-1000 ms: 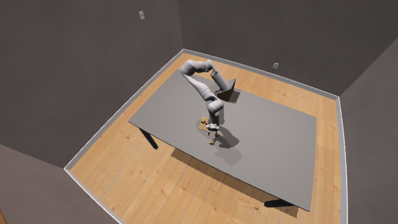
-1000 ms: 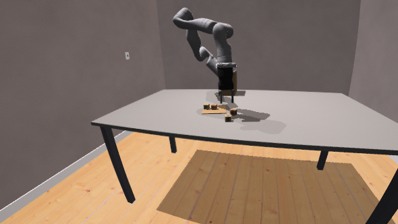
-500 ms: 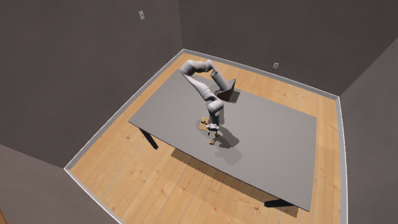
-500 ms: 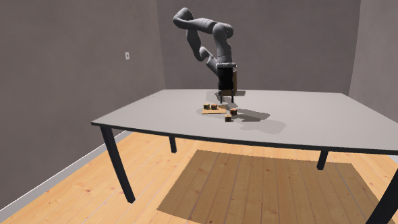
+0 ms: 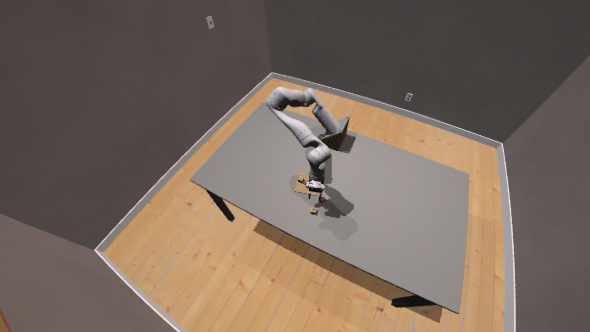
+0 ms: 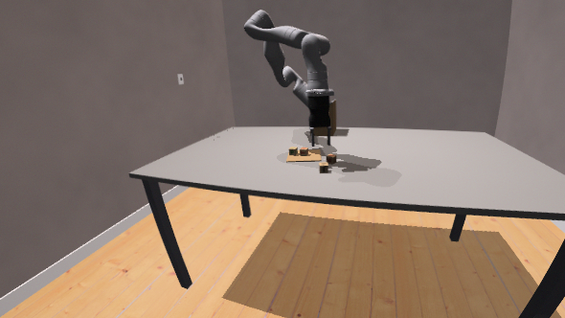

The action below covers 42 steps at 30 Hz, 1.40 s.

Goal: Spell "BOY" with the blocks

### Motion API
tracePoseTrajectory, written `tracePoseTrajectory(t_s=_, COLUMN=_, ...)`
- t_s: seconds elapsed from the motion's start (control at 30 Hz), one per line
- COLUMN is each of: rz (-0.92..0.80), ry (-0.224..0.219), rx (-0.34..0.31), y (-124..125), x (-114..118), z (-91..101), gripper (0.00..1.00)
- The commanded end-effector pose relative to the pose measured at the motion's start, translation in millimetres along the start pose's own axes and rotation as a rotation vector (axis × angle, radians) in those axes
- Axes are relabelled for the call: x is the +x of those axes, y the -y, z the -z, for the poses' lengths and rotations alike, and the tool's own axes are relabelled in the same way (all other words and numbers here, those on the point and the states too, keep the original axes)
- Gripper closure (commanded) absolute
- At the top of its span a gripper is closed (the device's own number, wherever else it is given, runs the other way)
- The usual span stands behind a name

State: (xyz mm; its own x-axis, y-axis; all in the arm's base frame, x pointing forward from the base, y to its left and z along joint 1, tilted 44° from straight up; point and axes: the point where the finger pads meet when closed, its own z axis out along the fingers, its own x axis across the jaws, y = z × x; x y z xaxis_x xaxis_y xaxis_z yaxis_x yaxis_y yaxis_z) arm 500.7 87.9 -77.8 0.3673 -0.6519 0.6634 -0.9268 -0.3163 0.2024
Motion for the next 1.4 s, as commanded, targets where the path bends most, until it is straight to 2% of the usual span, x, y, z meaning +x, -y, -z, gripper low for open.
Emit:
tracePoseTrajectory(t_s=0.0, rz=0.004, ry=-0.002, rx=0.004, y=-16, x=8, z=5.7, gripper=0.00)
tracePoseTrajectory(t_s=0.3, rz=0.004, ry=-0.002, rx=0.006, y=-106, x=37, z=8.7, gripper=0.00)
tracePoseTrajectory(t_s=0.37, rz=0.004, ry=-0.002, rx=0.006, y=-106, x=37, z=8.7, gripper=0.00)
tracePoseTrajectory(t_s=0.5, rz=0.004, ry=-0.001, rx=0.002, y=-143, x=49, z=8.1, gripper=0.00)
tracePoseTrajectory(t_s=0.6, rz=0.003, ry=0.000, rx=-0.001, y=-159, x=55, z=7.6, gripper=0.00)
tracePoseTrajectory(t_s=0.73, rz=0.003, ry=0.001, rx=-0.002, y=-166, x=57, z=7.4, gripper=0.00)
tracePoseTrajectory(t_s=1.37, rz=0.003, ry=0.001, rx=-0.002, y=-166, x=57, z=7.4, gripper=0.00)
